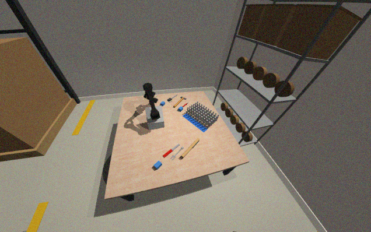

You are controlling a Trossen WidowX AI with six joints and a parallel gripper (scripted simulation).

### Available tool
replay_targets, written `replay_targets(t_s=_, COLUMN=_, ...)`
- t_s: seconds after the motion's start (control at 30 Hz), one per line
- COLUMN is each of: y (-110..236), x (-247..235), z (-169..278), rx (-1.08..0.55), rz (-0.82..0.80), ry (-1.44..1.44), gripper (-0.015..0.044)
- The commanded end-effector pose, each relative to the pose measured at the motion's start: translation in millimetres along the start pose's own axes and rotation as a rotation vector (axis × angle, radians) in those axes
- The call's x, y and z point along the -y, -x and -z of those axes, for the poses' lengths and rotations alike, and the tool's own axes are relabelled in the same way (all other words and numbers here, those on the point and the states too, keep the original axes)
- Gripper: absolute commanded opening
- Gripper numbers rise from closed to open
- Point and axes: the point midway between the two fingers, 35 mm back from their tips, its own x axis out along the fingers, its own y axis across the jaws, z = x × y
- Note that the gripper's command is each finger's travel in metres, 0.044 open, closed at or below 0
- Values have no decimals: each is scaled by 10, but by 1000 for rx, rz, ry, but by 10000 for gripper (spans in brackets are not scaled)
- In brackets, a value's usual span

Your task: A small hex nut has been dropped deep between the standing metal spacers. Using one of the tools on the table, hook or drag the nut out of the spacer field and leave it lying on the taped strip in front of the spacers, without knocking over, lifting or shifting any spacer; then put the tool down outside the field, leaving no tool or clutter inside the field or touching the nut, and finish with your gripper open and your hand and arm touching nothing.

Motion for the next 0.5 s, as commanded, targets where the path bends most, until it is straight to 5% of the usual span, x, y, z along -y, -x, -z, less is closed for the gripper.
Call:
replay_targets(t_s=0.0, y=-50, x=15, z=33, rx=-1, rz=-3, ry=-4, gripper=0)
replay_targets(t_s=0.47, y=-164, x=74, z=121, rx=-1, rz=-3, ry=-4, gripper=0)
